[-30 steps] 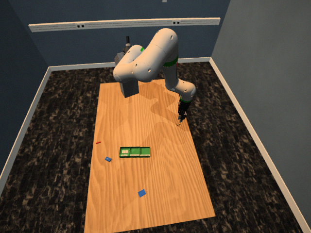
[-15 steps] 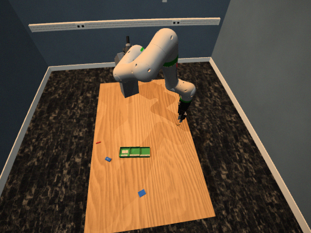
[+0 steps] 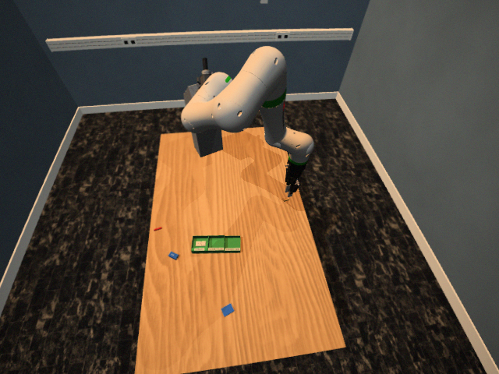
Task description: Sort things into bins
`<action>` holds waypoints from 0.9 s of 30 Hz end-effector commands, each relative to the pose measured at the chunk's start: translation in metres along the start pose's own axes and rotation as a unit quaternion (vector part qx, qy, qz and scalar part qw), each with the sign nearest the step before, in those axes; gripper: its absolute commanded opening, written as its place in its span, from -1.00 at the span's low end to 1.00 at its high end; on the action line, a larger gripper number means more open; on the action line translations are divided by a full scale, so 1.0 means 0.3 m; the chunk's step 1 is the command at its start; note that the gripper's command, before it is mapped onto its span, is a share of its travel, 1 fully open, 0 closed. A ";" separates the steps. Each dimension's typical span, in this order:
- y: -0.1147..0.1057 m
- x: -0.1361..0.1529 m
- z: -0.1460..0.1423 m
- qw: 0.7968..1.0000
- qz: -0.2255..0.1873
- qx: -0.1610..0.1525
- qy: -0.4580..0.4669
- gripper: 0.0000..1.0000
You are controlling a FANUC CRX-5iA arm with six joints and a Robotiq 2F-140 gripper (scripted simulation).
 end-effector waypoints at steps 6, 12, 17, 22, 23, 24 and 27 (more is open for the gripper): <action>0.082 -0.002 0.001 1.000 0.001 0.000 0.000 -0.48; 0.162 -0.002 0.002 1.000 0.001 0.000 0.000 -0.48; 0.192 -0.003 0.002 1.000 0.001 0.000 0.000 -0.48; 0.201 -0.003 0.002 1.000 0.001 0.000 0.000 -0.48; 0.206 -0.002 0.002 1.000 0.001 0.000 0.000 -0.48; 0.210 -0.002 0.002 1.000 0.001 0.000 0.000 -0.48; 0.223 -0.002 0.001 1.000 0.001 0.000 0.000 -0.48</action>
Point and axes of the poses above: the point where the finger pads meet when closed, its own y axis out along the fingers, its own z axis across the jaws, x = y × z, the point moved 6 cm from there along -y, back along the fingers, and after that the axes turned 4 degrees about -y, right-handed, at the moved point
